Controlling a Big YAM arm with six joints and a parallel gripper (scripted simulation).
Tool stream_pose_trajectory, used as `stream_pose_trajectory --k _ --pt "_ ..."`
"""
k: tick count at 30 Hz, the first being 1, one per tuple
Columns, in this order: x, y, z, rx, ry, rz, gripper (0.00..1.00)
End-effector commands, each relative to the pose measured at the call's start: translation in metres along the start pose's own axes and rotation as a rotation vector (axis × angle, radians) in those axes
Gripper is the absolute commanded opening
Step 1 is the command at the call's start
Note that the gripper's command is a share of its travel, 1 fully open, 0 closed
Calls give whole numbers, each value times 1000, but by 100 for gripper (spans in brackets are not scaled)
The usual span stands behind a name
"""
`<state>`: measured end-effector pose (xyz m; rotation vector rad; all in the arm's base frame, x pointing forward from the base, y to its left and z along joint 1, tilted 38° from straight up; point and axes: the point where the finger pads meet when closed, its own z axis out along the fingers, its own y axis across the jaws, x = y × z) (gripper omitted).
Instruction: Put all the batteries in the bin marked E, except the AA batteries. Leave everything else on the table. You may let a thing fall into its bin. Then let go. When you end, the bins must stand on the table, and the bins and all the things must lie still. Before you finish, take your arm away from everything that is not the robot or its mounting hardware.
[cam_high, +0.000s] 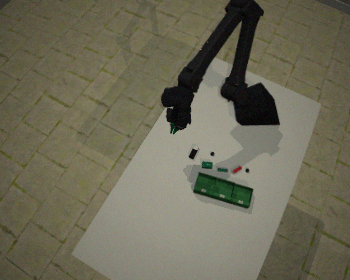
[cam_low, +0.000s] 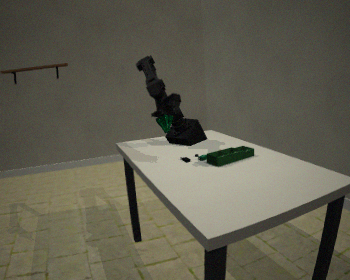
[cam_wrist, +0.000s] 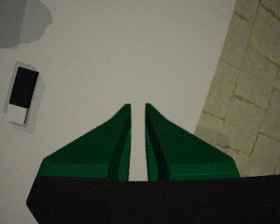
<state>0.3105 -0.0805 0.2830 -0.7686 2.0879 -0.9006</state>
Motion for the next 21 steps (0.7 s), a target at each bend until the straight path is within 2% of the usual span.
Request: stream_pose_trajectory --k 1,4,6,7,8,9,12,13,14,15,17,18,21 --pt "-34 -7 -8 -41 -13 151 9" --pt "-35 -7 -9 -48 -13 169 9" --pt "-42 9 -6 -124 23 225 9" --pt "-46 17 -5 -147 36 243 9" --pt "-50 23 -5 -151 36 255 9" --pt "-54 31 -4 -185 63 276 9" --pt "-65 54 -6 -231 102 312 9" --pt "-68 62 -6 -255 132 317 9" --pt "-71 68 -8 -261 137 330 9" --pt "-74 77 -9 -281 167 332 9" --pt "-77 83 -11 -287 175 353 9" --pt "-80 91 -13 -304 208 355 9" --pt "-83 97 -14 -305 213 366 9"
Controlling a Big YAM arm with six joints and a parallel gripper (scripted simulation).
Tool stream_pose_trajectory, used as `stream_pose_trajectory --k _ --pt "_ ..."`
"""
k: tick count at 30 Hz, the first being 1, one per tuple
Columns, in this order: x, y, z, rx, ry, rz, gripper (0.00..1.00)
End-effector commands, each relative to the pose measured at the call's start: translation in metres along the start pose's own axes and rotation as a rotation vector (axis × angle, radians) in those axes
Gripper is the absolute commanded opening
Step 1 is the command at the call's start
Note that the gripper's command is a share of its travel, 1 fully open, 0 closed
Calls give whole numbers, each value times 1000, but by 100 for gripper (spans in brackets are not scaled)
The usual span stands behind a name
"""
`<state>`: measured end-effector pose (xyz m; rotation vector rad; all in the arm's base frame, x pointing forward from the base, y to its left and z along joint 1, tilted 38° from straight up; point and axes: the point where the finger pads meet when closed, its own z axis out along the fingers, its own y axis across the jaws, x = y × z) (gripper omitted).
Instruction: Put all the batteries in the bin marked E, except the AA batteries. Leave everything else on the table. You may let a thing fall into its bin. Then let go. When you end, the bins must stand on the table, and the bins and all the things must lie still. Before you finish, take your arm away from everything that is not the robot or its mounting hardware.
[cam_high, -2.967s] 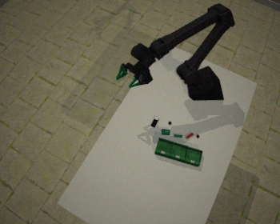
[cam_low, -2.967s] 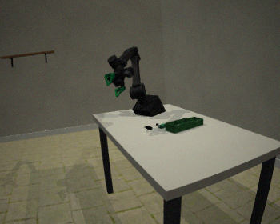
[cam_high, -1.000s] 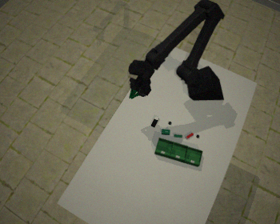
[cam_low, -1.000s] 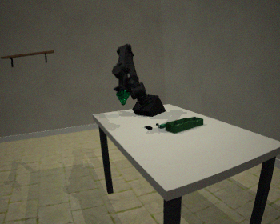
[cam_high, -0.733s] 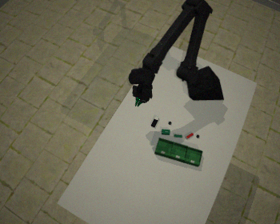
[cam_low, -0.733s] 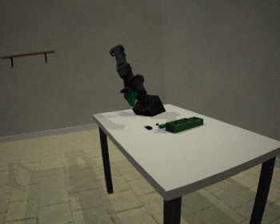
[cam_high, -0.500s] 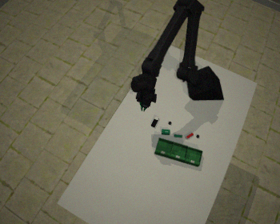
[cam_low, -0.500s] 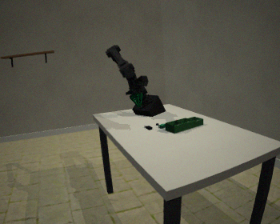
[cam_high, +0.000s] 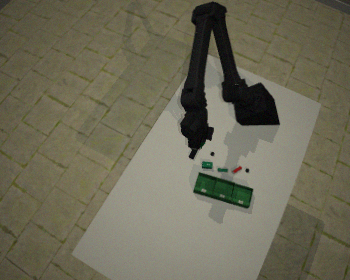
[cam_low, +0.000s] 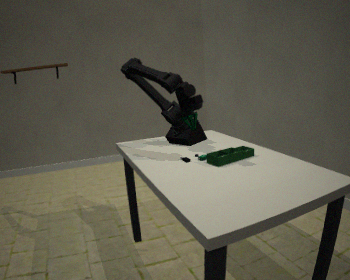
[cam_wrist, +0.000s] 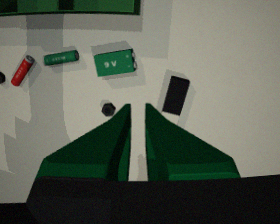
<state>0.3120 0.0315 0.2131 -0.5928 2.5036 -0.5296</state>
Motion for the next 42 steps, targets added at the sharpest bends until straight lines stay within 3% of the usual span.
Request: stream_pose_trajectory --k 1,4,7,9,11,14,17,19,20,25,27,42 --pt "-27 -2 -22 5 5 153 9" --pt "-28 25 -24 4 73 184 9" --pt "-29 46 -28 11 104 197 9" --pt "-28 63 -32 42 153 212 9" --pt "-28 72 -36 43 155 218 9" --pt "-28 92 -43 88 186 220 9" --pt "-28 95 -45 91 187 228 9" --pt "-27 112 -53 154 198 243 9" --pt "-27 118 -57 154 198 244 9" --pt "-27 109 -54 164 212 267 9" --pt "-28 104 -59 154 195 282 9" --pt "-30 103 -57 148 192 265 9"
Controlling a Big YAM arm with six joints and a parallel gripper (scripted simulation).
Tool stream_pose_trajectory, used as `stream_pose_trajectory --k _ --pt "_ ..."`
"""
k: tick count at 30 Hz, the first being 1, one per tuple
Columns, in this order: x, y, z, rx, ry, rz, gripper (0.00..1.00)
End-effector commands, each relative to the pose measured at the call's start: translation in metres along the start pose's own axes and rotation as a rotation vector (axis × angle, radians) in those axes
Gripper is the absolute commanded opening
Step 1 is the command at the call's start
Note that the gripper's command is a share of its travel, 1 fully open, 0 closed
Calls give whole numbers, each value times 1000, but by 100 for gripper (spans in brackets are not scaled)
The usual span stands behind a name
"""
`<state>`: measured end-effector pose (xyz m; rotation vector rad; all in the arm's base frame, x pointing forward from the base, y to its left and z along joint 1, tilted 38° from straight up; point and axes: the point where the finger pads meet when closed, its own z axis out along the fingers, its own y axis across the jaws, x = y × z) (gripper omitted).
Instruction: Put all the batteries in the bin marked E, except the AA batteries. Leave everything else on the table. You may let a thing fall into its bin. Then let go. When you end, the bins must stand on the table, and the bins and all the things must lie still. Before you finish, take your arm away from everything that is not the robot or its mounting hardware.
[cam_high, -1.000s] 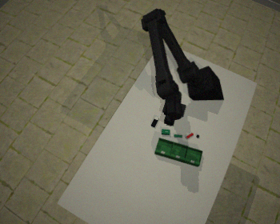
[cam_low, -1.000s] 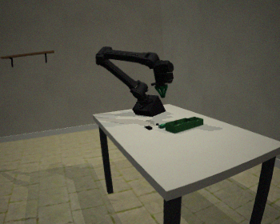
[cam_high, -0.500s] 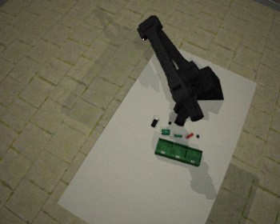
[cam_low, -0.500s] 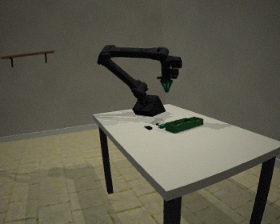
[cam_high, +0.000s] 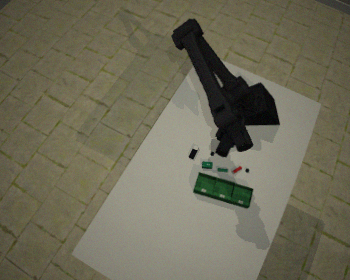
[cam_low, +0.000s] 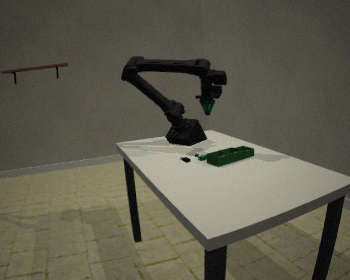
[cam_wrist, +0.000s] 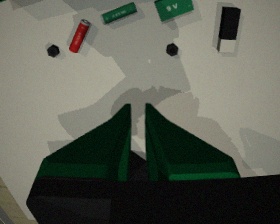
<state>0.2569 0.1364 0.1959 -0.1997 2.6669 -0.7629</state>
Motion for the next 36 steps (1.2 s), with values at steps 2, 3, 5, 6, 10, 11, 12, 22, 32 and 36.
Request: stream_pose_trajectory --k 2,3,5,6,10,11,12,22,32,36 --pt "-25 -6 -19 -35 -41 49 9" --pt "-25 -6 -18 -34 -40 48 9" --pt "-25 -6 -18 -34 -40 49 9" --pt "-25 -7 -18 -35 -40 50 9" --pt "-25 -7 -18 -35 -40 53 9" --pt "-25 -7 -18 -35 -41 52 9" --pt "-25 -7 -18 -36 -41 51 9" --pt "-26 -8 -18 -37 -43 53 9" --pt "-26 -9 -18 -37 -43 53 9" --pt "-50 -8 10 -26 -39 -141 9"
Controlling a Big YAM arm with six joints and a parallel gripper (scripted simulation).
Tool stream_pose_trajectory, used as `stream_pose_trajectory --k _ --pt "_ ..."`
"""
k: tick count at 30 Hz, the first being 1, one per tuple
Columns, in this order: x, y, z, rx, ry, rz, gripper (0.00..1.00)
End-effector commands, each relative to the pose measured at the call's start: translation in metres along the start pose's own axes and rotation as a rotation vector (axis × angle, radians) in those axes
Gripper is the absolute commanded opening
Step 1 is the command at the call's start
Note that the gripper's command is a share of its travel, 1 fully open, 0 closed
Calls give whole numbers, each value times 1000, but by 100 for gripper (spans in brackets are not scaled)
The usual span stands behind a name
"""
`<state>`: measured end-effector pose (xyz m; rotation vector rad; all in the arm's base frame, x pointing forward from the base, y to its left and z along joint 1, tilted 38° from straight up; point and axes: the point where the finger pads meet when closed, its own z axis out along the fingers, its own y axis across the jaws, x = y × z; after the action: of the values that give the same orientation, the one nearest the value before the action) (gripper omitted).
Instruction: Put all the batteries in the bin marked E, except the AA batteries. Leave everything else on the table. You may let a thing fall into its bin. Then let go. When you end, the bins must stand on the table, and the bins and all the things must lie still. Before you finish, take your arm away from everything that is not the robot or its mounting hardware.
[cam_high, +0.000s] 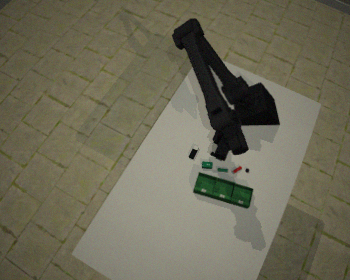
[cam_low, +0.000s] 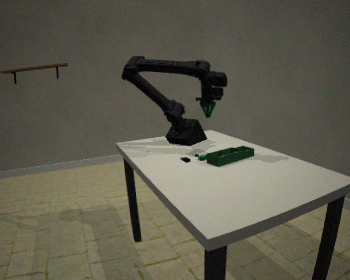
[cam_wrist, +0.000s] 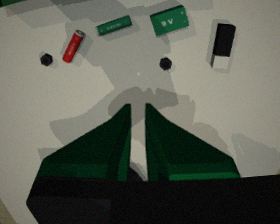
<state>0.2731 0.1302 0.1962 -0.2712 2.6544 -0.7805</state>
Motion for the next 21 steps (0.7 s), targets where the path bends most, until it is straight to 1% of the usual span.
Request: stream_pose_trajectory --k 1,5,7,20,21 --pt "-42 -4 9 -30 -25 -90 9" --pt "-64 -8 35 -26 -26 -91 9" --pt "-64 -8 35 -26 -26 -91 9" --pt "-136 -20 120 -15 -26 -95 9" --pt "-136 -20 121 -15 -26 -95 9"
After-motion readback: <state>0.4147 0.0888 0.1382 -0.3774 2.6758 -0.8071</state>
